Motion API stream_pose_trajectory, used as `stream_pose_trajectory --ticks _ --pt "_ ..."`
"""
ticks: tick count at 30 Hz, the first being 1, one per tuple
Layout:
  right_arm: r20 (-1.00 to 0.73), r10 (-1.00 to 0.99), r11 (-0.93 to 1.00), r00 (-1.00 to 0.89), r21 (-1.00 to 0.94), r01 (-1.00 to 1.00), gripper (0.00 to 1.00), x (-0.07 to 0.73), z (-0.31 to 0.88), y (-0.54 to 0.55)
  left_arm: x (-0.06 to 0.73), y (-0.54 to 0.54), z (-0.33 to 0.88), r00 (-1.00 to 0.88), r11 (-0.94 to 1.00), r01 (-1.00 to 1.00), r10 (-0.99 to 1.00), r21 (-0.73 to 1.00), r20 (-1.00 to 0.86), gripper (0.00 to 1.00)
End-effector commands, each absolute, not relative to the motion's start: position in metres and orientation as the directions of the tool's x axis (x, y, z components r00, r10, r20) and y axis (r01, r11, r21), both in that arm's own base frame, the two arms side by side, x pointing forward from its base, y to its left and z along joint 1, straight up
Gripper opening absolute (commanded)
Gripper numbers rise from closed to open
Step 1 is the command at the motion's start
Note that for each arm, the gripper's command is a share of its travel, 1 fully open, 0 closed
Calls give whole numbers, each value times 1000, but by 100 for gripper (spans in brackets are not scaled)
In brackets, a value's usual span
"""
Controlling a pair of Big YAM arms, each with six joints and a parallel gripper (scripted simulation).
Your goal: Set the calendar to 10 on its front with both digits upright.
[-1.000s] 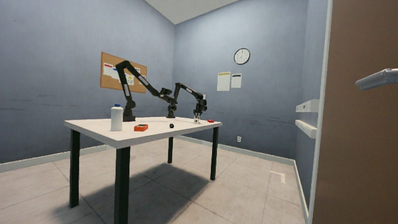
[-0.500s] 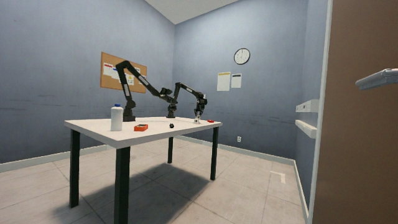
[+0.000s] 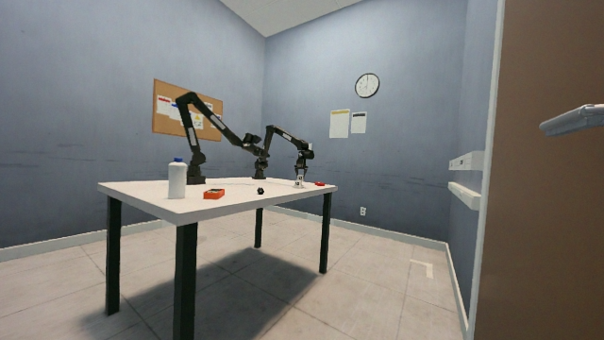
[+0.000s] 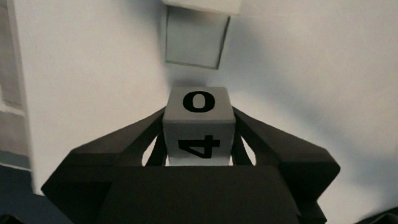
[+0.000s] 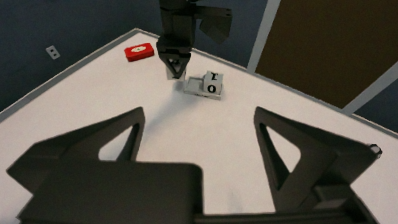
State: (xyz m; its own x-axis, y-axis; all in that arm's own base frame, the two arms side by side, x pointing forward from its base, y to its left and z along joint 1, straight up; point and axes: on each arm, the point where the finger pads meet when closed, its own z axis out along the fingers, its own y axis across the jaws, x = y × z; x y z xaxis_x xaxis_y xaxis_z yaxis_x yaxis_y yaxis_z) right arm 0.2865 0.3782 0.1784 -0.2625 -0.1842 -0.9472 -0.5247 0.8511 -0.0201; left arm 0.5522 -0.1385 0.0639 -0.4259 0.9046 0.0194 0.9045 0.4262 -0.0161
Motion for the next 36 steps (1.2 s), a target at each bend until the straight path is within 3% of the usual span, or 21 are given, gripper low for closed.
stream_pose_trajectory --ticks 1,11,36 --pt "-956 -149 853 -252 5 -523 100 291 195 388 563 -143 68 -321 321 947 947 4 4 40" --pt "-956 -149 853 -252 5 -523 100 291 195 388 566 -146 129 -333 333 942 943 36 -17 40" --pt "-956 -149 853 -252 5 -523 100 291 195 388 577 -177 79 -288 288 958 958 2 4 40"
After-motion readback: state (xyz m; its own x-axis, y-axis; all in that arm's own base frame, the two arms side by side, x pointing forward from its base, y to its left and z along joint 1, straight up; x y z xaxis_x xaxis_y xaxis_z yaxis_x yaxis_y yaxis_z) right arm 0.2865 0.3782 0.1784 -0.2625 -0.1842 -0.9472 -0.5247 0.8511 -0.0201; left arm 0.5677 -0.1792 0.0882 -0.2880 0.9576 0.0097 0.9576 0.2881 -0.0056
